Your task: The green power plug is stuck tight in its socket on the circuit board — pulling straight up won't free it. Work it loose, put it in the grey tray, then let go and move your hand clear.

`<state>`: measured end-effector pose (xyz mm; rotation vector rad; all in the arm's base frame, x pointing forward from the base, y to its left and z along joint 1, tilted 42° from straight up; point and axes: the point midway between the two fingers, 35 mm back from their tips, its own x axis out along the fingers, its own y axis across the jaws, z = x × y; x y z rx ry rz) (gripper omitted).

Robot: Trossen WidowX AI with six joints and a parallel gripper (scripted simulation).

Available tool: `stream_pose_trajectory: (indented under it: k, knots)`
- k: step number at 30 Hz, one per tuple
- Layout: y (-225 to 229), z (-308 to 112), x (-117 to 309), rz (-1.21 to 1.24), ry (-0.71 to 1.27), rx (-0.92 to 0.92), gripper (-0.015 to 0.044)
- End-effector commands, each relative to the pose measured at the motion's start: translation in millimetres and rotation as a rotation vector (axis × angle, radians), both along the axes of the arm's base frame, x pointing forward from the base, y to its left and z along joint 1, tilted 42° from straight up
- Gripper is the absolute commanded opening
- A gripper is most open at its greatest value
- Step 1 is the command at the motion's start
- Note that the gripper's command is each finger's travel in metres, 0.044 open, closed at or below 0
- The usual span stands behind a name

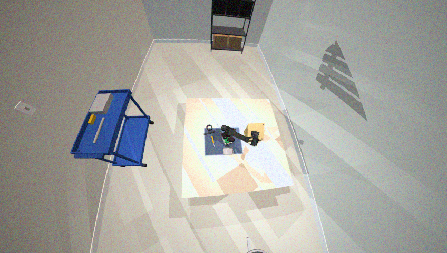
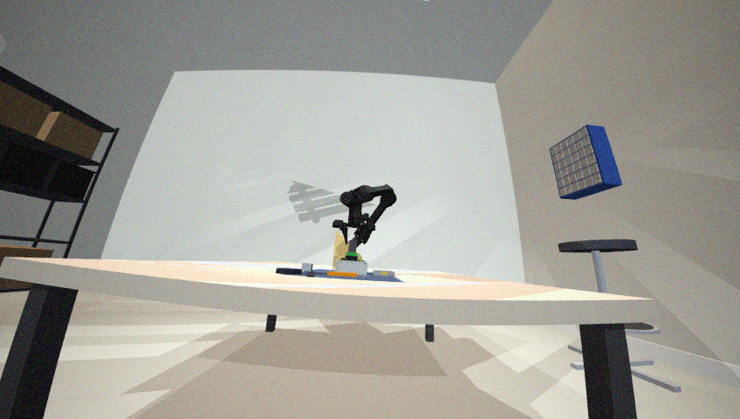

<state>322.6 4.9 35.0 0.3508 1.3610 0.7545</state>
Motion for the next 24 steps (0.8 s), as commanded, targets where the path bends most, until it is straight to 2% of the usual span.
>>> stream_pose_trajectory:
  k: [1, 11, 20, 24]
  knots:
    - [5.4, -5.6, -1.4, -0.002, 0.009, 0.005, 0.0249]
    - [10.1, -10.7, -1.3, -0.002, 0.009, 0.005, 0.0249]
    - [10.1, -10.7, -1.3, -0.002, 0.009, 0.005, 0.0013]
    - [10.1, -10.7, -1.3, -0.002, 0.009, 0.005, 0.0000]
